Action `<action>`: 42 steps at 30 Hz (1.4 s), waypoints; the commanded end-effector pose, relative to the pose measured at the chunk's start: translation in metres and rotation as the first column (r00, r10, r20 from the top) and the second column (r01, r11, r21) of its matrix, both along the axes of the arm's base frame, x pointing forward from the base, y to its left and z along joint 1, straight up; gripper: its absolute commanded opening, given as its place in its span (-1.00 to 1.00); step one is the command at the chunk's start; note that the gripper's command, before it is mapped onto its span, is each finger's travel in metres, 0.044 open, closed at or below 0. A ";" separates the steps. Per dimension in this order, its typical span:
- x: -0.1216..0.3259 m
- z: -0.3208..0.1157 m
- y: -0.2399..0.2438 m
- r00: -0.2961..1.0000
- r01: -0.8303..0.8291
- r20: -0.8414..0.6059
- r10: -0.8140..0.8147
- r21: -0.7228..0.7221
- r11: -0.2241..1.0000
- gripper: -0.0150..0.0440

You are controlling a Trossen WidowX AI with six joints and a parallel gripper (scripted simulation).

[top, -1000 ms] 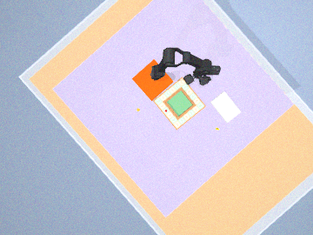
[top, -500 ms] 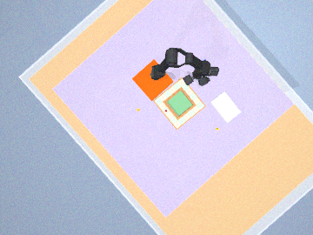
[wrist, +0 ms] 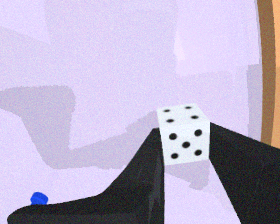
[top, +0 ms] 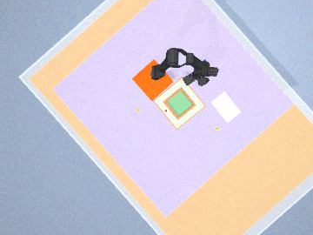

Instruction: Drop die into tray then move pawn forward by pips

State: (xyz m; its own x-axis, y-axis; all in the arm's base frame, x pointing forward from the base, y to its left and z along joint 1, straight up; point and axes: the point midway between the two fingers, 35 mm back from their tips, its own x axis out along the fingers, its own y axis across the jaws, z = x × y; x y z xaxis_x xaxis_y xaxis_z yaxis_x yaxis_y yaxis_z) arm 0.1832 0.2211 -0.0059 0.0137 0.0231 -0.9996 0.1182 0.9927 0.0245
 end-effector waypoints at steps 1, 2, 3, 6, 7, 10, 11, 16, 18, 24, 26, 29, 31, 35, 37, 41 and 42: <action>0.001 0.000 0.000 1.000 -0.006 0.004 0.006 -0.003 1.000 -0.32; 0.001 0.001 0.000 1.000 -0.006 0.004 0.006 -0.002 1.000 -0.41; 0.001 0.004 0.000 1.000 -0.006 0.004 0.006 -0.002 1.000 -0.49; 0.003 0.022 0.003 1.000 -0.006 0.004 0.006 -0.002 1.000 -0.49; 0.003 0.029 0.003 1.000 -0.006 0.004 0.006 -0.002 1.000 -0.49; 0.004 0.049 0.004 1.000 -0.006 0.004 0.006 -0.002 1.000 -0.49; 0.003 0.056 0.004 1.000 -0.006 0.004 0.006 -0.002 1.000 -0.49; 0.001 0.091 0.002 1.000 -0.006 0.005 0.006 -0.001 1.000 -0.49; -0.001 0.105 0.000 1.000 -0.006 0.005 0.006 -0.002 1.000 -0.49; -0.003 0.122 -0.004 1.000 -0.006 0.004 0.006 -0.002 1.000 -0.49; 0.002 0.121 -0.008 1.000 -0.011 0.005 0.011 -0.003 1.000 -0.49; 0.012 0.119 -0.018 1.000 -0.022 0.006 0.022 -0.004 1.000 -0.49; 0.019 0.117 -0.025 1.000 -0.029 0.007 0.029 -0.005 1.000 -0.49; 0.031 0.113 -0.040 0.999 -0.043 0.008 0.043 -0.006 0.999 -0.49; 0.037 0.111 -0.047 0.999 -0.050 0.008 0.051 -0.007 0.999 -0.49; 0.048 0.108 -0.063 0.998 -0.065 0.010 0.065 -0.009 0.998 -0.49; 0.051 0.107 -0.067 0.998 -0.068 0.010 0.068 -0.009 0.998 -0.49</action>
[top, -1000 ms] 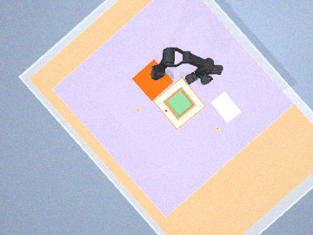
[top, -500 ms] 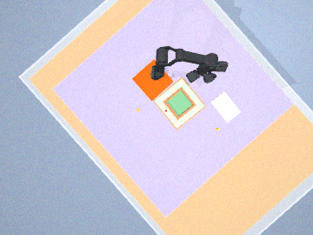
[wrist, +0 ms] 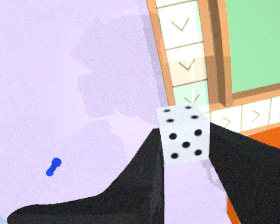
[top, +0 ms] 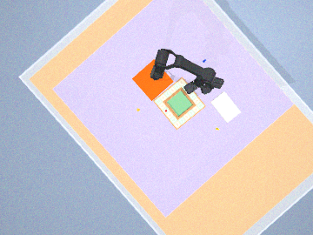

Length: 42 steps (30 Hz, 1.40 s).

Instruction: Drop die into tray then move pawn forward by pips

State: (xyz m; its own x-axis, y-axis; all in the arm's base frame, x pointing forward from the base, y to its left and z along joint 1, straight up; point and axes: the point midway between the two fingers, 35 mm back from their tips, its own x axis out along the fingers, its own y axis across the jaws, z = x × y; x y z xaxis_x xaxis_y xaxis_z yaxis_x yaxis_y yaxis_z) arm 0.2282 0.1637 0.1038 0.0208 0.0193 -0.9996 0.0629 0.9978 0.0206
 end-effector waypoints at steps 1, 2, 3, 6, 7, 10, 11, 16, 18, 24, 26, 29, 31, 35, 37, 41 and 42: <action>0.008 -0.004 -0.014 1.000 -0.017 0.002 0.017 -0.005 1.000 -0.49; 0.011 -0.004 -0.018 1.000 -0.020 0.002 0.020 -0.005 1.000 -0.49; 0.013 -0.005 -0.022 1.000 -0.024 0.003 0.024 -0.006 1.000 -0.49; 0.019 -0.008 -0.035 0.999 -0.035 0.003 0.035 -0.007 0.999 -0.49; 0.021 -0.009 -0.040 0.999 -0.038 0.003 0.038 -0.008 0.999 -0.49; 0.027 -0.012 -0.053 0.999 -0.049 0.004 0.049 -0.009 0.999 -0.49; 0.028 -0.012 -0.057 0.999 -0.053 0.004 0.053 -0.010 0.999 -0.49; 0.036 -0.017 -0.080 0.997 -0.070 0.005 0.071 -0.012 0.997 -0.49; 0.038 -0.019 -0.089 0.997 -0.078 0.005 0.078 -0.013 0.997 -0.49; 0.043 -0.024 -0.117 0.995 -0.099 0.005 0.099 -0.016 0.995 -0.49; 0.044 -0.025 -0.126 0.994 -0.106 0.005 0.106 -0.017 0.994 -0.49; 0.045 -0.028 -0.141 0.993 -0.117 0.005 0.117 -0.019 0.993 -0.49; 0.045 -0.029 -0.147 0.993 -0.122 0.005 0.122 -0.019 0.992 -0.49; 0.046 -0.031 -0.147 0.991 -0.122 0.055 0.123 -0.024 0.992 -0.49; 0.047 -0.032 -0.147 0.985 -0.120 0.123 0.123 -0.030 0.992 -0.49; 0.049 -0.034 -0.146 0.959 -0.116 0.256 0.123 -0.040 0.992 -0.49; 0.049 -0.034 -0.145 0.950 -0.115 0.288 0.122 -0.042 0.992 -0.49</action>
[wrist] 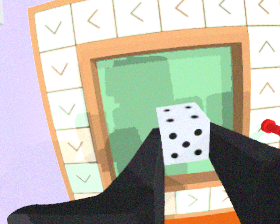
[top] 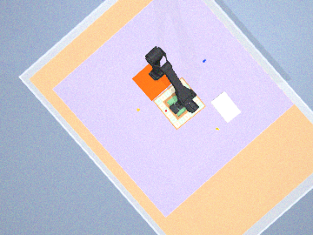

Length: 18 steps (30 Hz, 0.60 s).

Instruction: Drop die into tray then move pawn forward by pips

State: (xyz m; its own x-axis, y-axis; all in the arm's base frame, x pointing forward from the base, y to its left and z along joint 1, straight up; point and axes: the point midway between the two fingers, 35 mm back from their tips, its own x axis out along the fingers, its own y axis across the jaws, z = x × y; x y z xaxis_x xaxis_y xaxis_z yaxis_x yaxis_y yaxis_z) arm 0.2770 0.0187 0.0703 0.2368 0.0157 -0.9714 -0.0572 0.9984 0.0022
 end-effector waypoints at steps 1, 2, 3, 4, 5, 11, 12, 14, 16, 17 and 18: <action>0.001 -0.001 0.000 0.994 -0.004 0.108 0.004 0.000 1.000 -0.49; 0.002 -0.002 0.000 0.990 -0.004 0.142 0.003 0.002 1.000 -0.49; 0.002 -0.003 0.000 0.984 -0.004 0.175 0.003 0.004 1.000 -0.49; 0.003 -0.003 0.000 0.978 -0.004 0.209 0.002 0.007 1.000 -0.49; 0.003 -0.004 0.000 0.970 -0.004 0.242 0.002 0.009 1.000 -0.49; 0.004 -0.005 0.000 0.902 -0.007 0.433 -0.003 0.022 1.000 -0.49; 0.005 -0.005 0.000 0.886 -0.008 0.463 -0.004 0.024 1.000 -0.49; 0.005 -0.005 0.001 0.853 -0.010 0.522 -0.007 0.029 1.000 -0.49; 0.004 -0.005 0.001 0.819 -0.011 0.574 -0.009 0.032 0.999 -0.49; 0.004 -0.005 0.001 0.809 -0.012 0.587 -0.010 0.034 0.999 -0.49; 0.004 -0.005 0.001 0.806 -0.012 0.592 -0.010 0.034 0.999 -0.49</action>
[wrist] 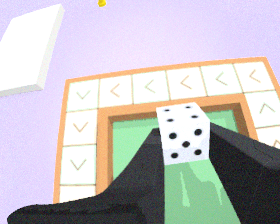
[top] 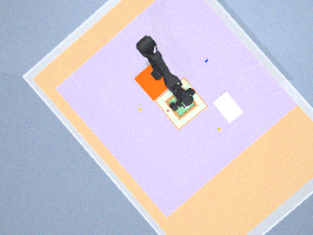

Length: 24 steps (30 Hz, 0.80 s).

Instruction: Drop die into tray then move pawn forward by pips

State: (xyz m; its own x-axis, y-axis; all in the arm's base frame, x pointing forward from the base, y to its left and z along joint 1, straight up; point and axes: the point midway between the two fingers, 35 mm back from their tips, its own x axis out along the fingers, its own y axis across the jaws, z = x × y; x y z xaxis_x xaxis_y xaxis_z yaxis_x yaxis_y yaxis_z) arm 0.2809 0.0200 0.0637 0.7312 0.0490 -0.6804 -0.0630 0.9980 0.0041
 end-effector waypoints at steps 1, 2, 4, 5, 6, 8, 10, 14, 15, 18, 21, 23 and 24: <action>-0.001 0.003 -0.001 0.999 0.004 0.052 -0.004 0.001 1.000 -0.49; -0.002 0.005 -0.001 0.999 0.004 0.051 -0.004 0.001 1.000 -0.49; -0.008 0.015 -0.002 0.999 0.004 0.051 -0.004 0.001 1.000 -0.49; -0.013 0.020 -0.003 0.999 0.004 0.051 -0.004 0.001 1.000 -0.49; -0.018 0.026 -0.004 0.999 0.004 0.050 -0.004 0.001 1.000 -0.49; -0.028 0.036 -0.005 0.999 0.004 0.050 -0.004 0.000 1.000 -0.49; -0.033 0.039 -0.005 0.999 0.004 0.049 -0.004 0.000 1.000 -0.49; -0.033 0.037 -0.005 0.999 0.004 0.049 -0.004 0.000 1.000 -0.49; -0.033 0.037 -0.005 0.999 0.004 0.049 -0.004 0.000 1.000 -0.49; -0.032 0.037 -0.006 0.999 0.011 0.049 -0.011 0.002 1.000 -0.49; -0.032 0.037 -0.006 0.999 0.011 0.049 -0.011 0.002 1.000 -0.49; -0.032 0.037 -0.006 0.999 0.011 0.049 -0.011 0.002 1.000 -0.49; -0.032 0.037 -0.006 0.999 0.011 0.049 -0.011 0.002 1.000 -0.49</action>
